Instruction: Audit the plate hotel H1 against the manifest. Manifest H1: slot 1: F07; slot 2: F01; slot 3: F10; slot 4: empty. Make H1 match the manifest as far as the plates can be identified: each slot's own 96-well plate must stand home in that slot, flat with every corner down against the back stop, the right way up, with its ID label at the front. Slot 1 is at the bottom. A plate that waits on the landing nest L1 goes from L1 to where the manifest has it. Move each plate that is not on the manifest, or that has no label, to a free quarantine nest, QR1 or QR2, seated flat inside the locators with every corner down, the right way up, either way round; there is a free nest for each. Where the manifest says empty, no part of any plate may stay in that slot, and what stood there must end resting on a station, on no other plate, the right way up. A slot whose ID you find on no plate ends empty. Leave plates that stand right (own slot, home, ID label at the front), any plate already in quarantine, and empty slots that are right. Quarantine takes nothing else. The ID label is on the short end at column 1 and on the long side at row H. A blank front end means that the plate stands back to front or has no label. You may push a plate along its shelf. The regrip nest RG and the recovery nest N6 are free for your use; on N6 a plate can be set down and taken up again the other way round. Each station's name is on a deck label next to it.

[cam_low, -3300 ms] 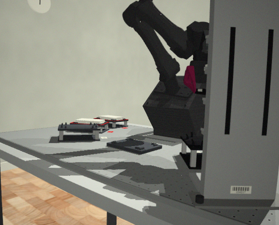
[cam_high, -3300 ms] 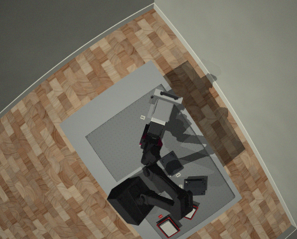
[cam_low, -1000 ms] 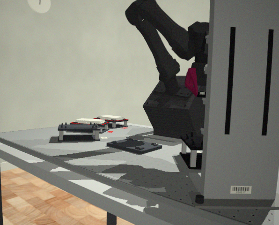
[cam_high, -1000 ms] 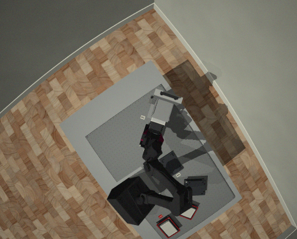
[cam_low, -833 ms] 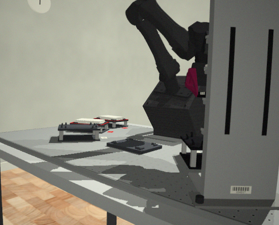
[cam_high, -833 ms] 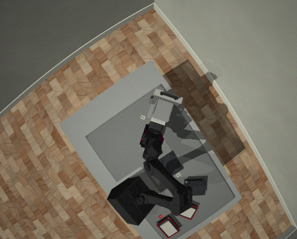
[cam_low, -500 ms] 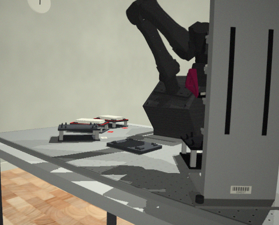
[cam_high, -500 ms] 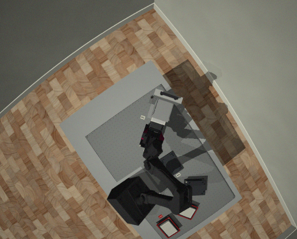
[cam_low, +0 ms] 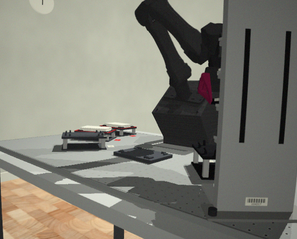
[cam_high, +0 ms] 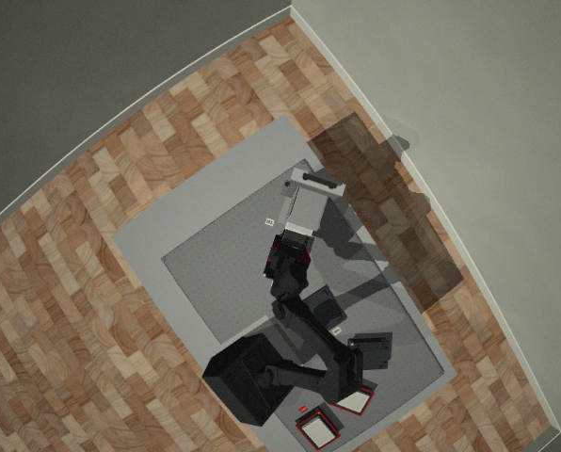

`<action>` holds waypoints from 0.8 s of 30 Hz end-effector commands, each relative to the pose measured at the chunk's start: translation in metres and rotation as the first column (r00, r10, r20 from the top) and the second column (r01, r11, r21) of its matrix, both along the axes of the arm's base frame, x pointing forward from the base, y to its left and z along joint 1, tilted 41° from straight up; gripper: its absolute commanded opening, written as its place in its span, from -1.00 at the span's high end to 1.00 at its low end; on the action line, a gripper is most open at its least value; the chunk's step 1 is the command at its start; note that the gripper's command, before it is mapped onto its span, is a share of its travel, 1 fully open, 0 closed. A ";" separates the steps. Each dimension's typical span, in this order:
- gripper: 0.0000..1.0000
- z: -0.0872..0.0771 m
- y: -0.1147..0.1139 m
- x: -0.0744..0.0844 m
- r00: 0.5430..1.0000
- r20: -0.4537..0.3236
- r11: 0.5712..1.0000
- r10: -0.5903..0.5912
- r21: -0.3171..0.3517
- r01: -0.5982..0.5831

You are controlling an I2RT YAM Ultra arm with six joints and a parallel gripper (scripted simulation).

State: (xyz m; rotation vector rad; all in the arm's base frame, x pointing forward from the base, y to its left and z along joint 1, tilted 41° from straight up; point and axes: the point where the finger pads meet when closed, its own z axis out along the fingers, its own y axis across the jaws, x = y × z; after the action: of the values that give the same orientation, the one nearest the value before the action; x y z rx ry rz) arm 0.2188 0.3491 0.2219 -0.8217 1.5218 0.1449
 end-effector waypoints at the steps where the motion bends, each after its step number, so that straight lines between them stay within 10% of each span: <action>1: -0.72 0.004 0.002 -0.002 1.000 0.003 1.000 0.009 0.011 -0.009; 24: -0.72 0.005 0.004 0.002 1.000 0.003 1.000 0.009 0.011 -0.009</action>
State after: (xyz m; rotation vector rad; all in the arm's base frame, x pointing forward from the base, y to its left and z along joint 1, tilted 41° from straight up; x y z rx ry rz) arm 0.2216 0.3507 0.2212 -0.8228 1.5235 0.1416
